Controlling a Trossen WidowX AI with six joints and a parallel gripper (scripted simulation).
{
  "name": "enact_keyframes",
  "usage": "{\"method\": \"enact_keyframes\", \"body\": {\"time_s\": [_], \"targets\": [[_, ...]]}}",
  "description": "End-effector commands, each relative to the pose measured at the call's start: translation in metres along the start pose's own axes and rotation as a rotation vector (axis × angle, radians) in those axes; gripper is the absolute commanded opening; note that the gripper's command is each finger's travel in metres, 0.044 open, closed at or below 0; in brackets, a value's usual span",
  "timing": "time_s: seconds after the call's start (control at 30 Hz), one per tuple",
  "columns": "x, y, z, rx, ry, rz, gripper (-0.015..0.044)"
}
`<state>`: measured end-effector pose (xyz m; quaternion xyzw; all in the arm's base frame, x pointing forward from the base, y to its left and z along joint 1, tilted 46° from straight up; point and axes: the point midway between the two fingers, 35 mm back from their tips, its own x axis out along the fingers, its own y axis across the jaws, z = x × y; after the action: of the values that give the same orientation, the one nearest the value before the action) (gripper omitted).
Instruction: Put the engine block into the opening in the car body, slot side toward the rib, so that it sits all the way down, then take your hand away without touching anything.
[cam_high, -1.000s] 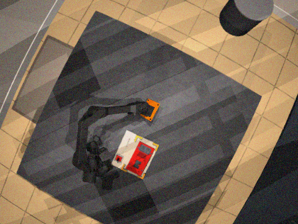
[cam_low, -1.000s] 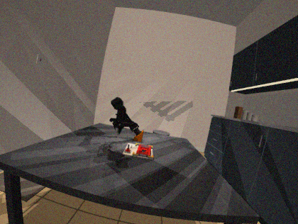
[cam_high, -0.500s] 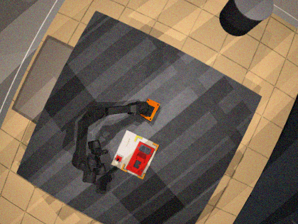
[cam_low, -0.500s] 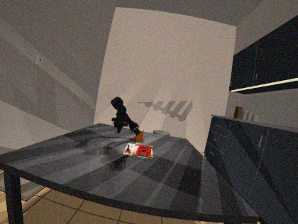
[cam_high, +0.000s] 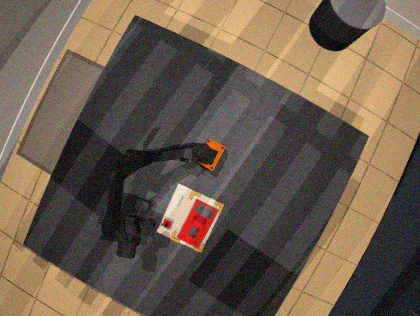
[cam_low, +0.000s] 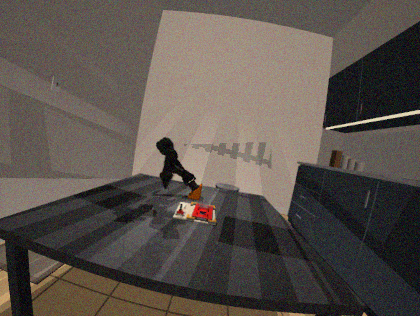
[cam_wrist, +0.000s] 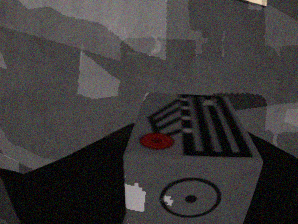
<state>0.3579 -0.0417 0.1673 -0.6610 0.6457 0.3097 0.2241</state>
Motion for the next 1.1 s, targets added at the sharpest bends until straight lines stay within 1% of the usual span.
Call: {"method": "enact_keyframes", "body": {"time_s": [0.0,1.07], "targets": [[0.0004,-0.0003,0.0006,0.123,-0.004,-0.001,0.0],[0.0067,-0.0005,0.0003,1.236,-0.002,0.006,0.0]]}}
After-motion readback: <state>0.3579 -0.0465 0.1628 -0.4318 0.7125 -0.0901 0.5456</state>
